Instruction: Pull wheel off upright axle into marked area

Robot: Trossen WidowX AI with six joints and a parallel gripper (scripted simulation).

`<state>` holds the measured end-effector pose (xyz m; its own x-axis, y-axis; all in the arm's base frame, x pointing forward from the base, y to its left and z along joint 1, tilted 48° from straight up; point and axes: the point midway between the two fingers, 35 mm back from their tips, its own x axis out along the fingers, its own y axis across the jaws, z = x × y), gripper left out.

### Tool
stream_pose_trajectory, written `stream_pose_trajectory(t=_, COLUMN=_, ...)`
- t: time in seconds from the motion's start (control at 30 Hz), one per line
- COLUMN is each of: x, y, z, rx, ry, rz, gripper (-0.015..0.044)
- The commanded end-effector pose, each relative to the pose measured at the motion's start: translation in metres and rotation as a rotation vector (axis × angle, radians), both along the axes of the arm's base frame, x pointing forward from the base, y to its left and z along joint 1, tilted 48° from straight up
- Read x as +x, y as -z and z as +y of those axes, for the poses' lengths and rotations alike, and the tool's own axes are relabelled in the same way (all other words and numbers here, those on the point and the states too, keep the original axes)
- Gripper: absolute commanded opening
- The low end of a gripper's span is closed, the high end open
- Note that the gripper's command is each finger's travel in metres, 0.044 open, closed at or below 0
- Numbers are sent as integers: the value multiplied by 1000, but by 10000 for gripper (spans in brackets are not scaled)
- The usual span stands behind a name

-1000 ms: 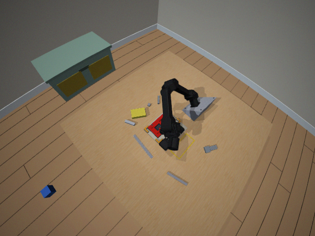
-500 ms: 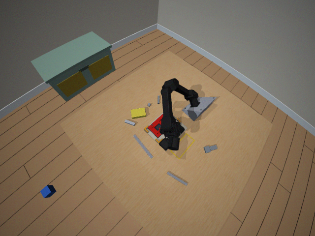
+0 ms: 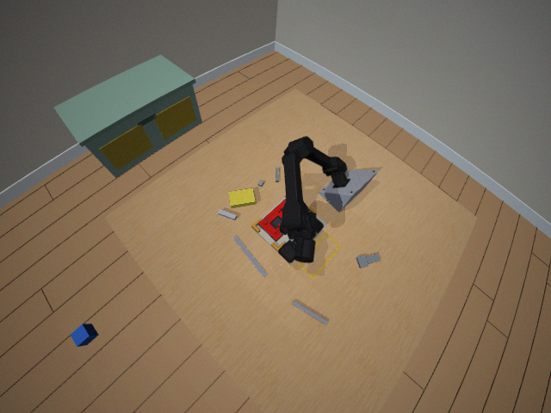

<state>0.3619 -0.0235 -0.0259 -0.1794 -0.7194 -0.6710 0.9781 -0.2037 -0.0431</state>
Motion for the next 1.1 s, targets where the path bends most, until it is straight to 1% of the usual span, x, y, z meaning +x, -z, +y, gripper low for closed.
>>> stream_pose_trajectory(t=0.0, x=1, y=-2, z=2, rx=3, ry=3, rz=-6, gripper=0)
stream_pose_trajectory(t=0.6, x=2, y=-6, z=7, rx=2, ry=2, rz=-5, gripper=0)
stream_pose_trajectory(t=0.97, x=7, y=-29, z=29, rx=3, ry=2, rz=-5, gripper=0)
stream_pose_trajectory(t=1.07, x=5, y=-24, z=25, rx=-1, ry=-2, rz=1, gripper=0)
